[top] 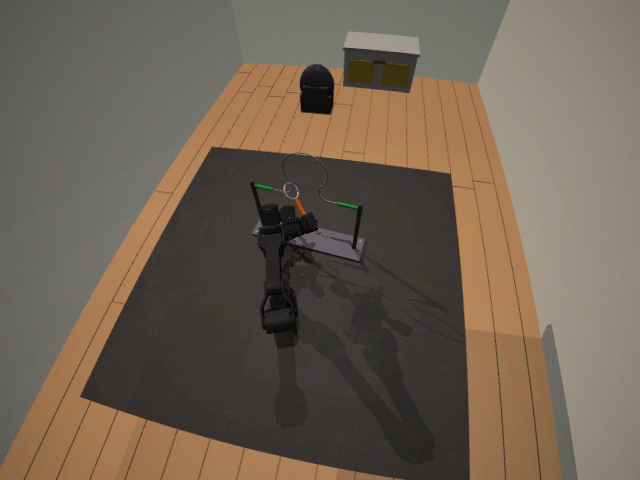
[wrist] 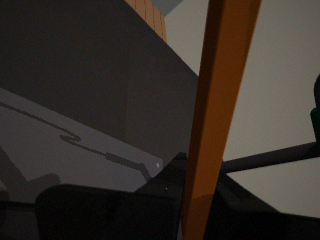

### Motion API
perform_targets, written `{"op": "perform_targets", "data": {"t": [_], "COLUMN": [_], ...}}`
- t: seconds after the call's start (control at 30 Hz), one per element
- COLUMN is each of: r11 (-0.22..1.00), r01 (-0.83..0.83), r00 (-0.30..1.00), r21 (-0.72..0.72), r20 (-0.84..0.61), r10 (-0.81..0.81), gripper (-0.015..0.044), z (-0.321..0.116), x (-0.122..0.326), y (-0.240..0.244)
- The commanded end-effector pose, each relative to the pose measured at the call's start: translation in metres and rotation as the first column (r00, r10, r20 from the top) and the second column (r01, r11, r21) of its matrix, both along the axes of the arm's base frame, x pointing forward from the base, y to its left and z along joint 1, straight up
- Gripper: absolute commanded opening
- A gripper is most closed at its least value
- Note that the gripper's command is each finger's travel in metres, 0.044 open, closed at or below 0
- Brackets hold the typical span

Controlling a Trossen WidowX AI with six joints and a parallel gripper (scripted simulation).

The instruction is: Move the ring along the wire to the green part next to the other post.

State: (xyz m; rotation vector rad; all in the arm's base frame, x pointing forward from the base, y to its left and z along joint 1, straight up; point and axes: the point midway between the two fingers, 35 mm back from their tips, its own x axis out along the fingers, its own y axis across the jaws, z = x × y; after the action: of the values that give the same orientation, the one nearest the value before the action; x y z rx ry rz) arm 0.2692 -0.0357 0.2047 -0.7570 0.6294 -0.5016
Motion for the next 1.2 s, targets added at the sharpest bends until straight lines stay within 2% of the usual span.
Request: {"op": "perform_targets", "data": {"t": [0.0,0.67,1.17], "r11": [0.995,0.843,0.718], "r01": [-0.003,-0.029,-0.049], "r00": [1.0,0.998,0.996], "r21": [0.099,0.537,0.694], "r20": [0.011,0.067,0.091], "r10": [0.002,-0.008,-0.02], "gripper": [-0.015,-0.015,-0.015], "z": [-0.009,-0.043,-0.048], "x": [0.003,0.01,0.015], "y": [0.011,0.075,0.114]}}
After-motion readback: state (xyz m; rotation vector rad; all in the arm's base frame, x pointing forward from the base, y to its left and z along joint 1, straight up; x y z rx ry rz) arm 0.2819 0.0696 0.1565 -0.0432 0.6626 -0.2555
